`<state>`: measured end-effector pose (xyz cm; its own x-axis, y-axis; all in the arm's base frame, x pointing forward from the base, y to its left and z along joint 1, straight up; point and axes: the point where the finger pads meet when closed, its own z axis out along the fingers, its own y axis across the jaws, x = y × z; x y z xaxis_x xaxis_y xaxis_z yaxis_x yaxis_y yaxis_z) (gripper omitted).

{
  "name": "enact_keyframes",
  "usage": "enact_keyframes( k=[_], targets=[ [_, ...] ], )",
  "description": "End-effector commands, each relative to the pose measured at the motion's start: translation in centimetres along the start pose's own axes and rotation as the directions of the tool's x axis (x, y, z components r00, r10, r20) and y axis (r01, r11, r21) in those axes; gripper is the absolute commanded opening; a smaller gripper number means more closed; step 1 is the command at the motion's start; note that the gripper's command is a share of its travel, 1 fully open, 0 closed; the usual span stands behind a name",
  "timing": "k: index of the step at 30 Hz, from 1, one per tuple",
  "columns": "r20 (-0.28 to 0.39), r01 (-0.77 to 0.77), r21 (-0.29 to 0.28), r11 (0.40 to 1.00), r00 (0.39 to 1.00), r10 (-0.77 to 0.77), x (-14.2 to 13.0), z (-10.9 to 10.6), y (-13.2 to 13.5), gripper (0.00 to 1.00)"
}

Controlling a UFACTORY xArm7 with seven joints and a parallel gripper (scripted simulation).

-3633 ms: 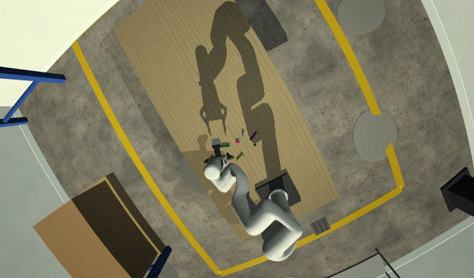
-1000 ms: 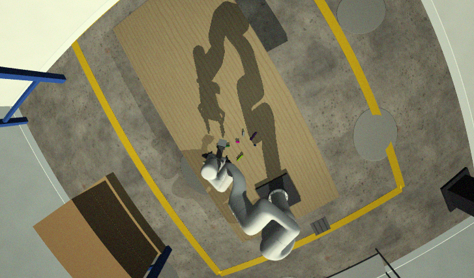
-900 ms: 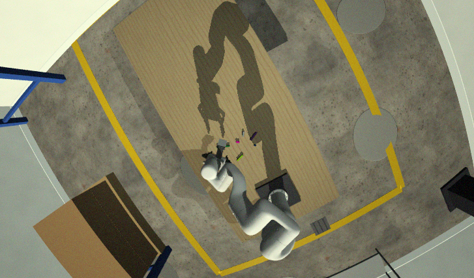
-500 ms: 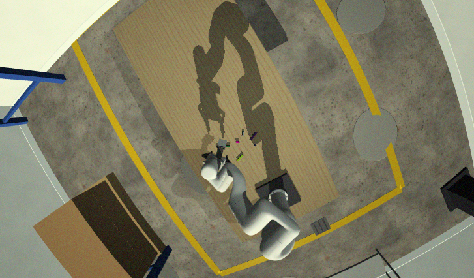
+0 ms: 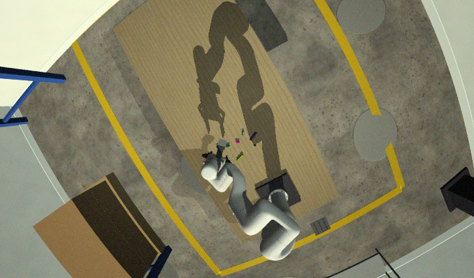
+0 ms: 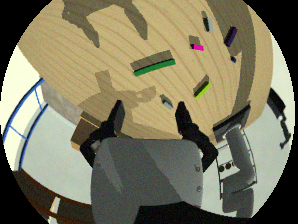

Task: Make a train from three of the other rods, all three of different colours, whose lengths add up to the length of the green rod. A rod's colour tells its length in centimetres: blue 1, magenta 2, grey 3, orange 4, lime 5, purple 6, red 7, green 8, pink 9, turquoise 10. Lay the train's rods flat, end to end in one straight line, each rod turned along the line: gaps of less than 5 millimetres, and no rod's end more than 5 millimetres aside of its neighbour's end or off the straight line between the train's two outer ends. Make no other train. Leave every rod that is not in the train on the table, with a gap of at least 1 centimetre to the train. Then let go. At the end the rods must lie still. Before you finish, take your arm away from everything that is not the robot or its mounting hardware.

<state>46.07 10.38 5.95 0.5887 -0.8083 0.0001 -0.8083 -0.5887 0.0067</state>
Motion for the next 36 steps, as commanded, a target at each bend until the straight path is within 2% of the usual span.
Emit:
enact_keyframes(
  k=[1,9,14,22,24,26,29,36],
  targets=[
    [-0.002,0.0,0.004,1.0,1.0,0.0,0.1,-0.2,-0.1,1.0],
    [-0.003,0.038,0.004,0.999,0.999,-0.038,0.6,-0.2,0.4,1.0],
    [-0.006,0.184,0.001,0.983,0.983,-0.184,2.5,-0.4,2.5,1.0],
    [-0.008,0.425,-0.004,0.905,0.905,-0.425,5.3,-0.7,6.4,1.0],
    [-0.008,0.425,-0.004,0.905,0.905,-0.425,5.3,-0.7,6.4,1.0],
    [-0.008,0.519,-0.006,0.855,0.855,-0.519,6.4,-0.8,8.1,1.0],
    [-0.007,0.576,-0.006,0.818,0.818,-0.576,6.9,-0.9,9.2,1.0],
    [-0.005,0.729,-0.007,0.684,0.684,-0.729,8.4,-1.0,12.5,1.0]
  ],
)
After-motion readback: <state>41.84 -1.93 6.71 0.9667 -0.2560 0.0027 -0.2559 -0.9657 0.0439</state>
